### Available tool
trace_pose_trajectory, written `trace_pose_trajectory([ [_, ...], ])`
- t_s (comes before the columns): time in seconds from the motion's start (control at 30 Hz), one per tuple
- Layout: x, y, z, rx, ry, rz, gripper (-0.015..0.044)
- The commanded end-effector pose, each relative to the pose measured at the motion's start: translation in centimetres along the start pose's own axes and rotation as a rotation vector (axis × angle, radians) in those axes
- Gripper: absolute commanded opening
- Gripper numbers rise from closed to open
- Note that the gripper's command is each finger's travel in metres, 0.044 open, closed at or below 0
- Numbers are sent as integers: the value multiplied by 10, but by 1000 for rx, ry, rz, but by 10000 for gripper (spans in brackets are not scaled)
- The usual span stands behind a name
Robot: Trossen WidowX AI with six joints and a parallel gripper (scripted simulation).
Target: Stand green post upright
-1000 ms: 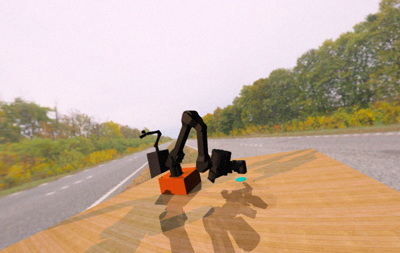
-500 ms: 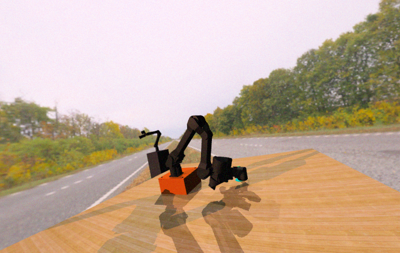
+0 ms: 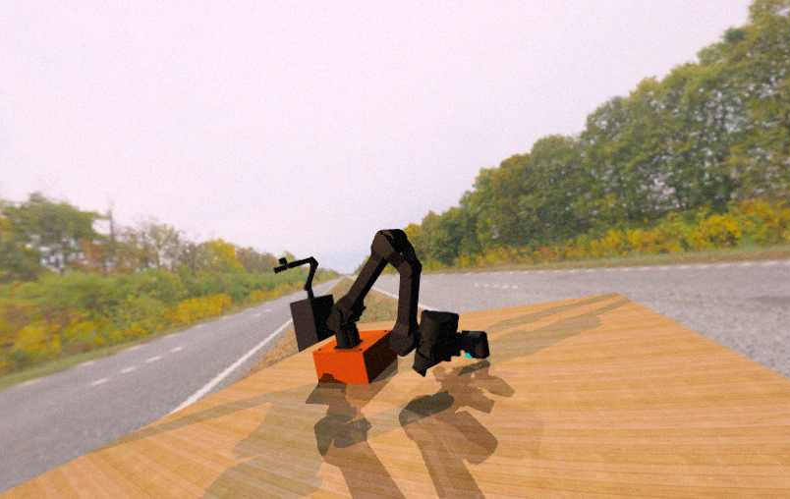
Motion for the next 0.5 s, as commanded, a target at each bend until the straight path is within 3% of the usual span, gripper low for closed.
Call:
trace_pose_trajectory([
  [0.0, 0, 1, 0, 1, 1, -1, 180],
  [0.27, 0, 1, 0, 1, 1, -1, 390],
  [0.47, -6, -15, 1, 0, 0, 0, 400],
])
Point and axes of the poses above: the point midway between the two fingers, 35 mm back from their tips, its own z axis back along the fingers, its own x axis across the jaws, y = z × x, the point moved 10 cm from there along z, back along the fingers, and after that the axes turned 12 degrees about z, right-handed, at the moved point
